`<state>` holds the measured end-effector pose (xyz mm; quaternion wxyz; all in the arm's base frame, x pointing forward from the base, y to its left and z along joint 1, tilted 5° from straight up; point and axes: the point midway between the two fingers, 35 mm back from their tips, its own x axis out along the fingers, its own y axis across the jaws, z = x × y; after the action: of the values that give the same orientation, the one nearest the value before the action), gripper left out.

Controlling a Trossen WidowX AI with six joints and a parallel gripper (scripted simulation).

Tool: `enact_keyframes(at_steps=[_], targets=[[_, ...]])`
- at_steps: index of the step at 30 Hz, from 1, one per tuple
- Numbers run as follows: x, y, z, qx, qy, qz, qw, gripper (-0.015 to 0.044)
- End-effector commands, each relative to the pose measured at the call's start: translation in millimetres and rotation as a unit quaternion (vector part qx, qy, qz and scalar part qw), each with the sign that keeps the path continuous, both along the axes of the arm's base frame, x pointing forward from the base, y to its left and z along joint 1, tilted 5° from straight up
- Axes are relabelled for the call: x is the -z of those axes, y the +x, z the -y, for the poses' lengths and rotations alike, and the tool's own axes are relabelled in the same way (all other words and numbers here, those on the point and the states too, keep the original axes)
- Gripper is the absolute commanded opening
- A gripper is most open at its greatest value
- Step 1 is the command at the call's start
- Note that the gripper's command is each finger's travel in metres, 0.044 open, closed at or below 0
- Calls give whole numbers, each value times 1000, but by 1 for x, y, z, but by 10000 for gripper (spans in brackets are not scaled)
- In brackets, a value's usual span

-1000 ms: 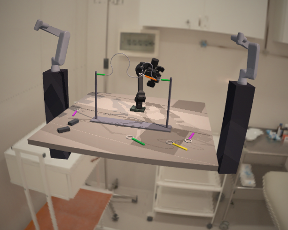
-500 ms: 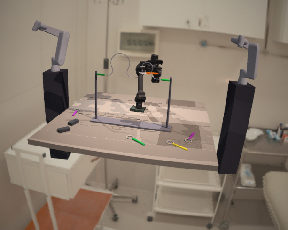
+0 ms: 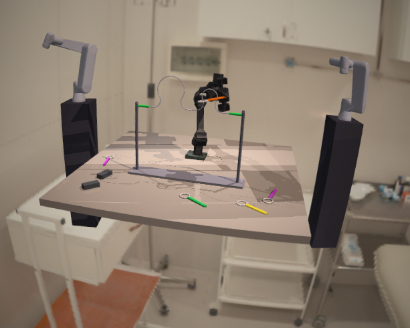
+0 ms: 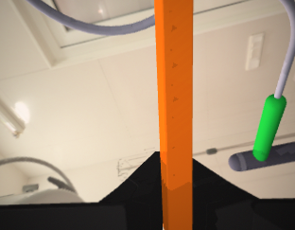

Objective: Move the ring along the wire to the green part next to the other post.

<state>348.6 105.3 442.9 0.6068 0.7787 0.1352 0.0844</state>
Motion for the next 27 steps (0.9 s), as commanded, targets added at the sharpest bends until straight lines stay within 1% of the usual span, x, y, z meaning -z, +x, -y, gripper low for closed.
enact_keyframes(at_steps=[1, 7, 12, 27], targets=[[-8, 0, 2, 0, 13, 5, 1000, -150], [-12, -1, 4, -1, 5, 4, 1000, -150], [-11, -1, 4, -2, -22, -2, 1000, -150], [7, -1, 3, -8, -163, -31, 986, -150]])
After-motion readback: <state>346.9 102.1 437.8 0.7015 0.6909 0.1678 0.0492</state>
